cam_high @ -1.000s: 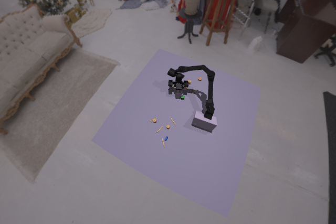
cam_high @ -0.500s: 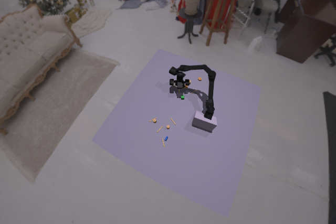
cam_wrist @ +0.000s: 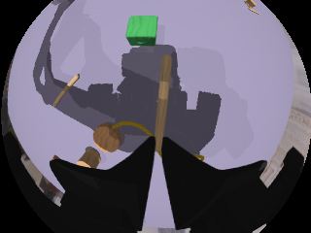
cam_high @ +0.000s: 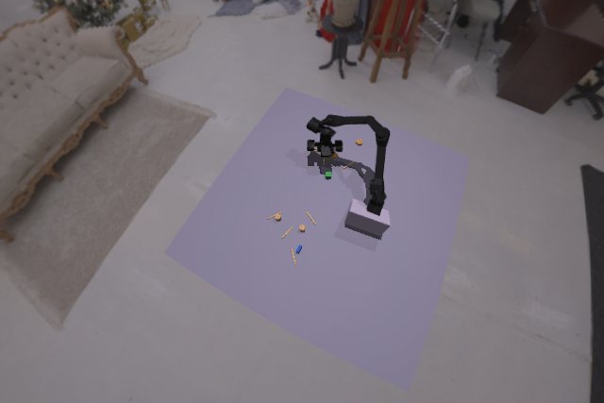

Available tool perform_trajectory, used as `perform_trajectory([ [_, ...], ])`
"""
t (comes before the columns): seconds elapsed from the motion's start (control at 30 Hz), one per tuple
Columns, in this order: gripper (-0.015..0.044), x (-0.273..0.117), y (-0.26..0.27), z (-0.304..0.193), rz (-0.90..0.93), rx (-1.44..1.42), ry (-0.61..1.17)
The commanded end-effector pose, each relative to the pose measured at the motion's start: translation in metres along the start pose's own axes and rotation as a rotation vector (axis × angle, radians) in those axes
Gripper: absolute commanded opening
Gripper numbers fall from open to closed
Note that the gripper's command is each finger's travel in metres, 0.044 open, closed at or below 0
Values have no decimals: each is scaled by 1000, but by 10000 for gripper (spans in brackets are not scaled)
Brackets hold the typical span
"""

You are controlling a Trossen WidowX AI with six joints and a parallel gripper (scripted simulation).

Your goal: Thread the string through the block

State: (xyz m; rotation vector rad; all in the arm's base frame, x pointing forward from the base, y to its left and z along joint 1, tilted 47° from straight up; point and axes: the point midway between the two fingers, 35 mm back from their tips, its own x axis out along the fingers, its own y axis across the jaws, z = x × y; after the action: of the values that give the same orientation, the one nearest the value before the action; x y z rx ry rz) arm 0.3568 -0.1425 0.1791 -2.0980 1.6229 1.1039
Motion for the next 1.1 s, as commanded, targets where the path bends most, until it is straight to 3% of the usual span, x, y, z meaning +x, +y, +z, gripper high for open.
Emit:
perform_trajectory([
  [0.0, 0, -2, 4, -5, -6, 0, 2],
  [1.07, 0, -6, 32, -35, 1, -16, 20],
])
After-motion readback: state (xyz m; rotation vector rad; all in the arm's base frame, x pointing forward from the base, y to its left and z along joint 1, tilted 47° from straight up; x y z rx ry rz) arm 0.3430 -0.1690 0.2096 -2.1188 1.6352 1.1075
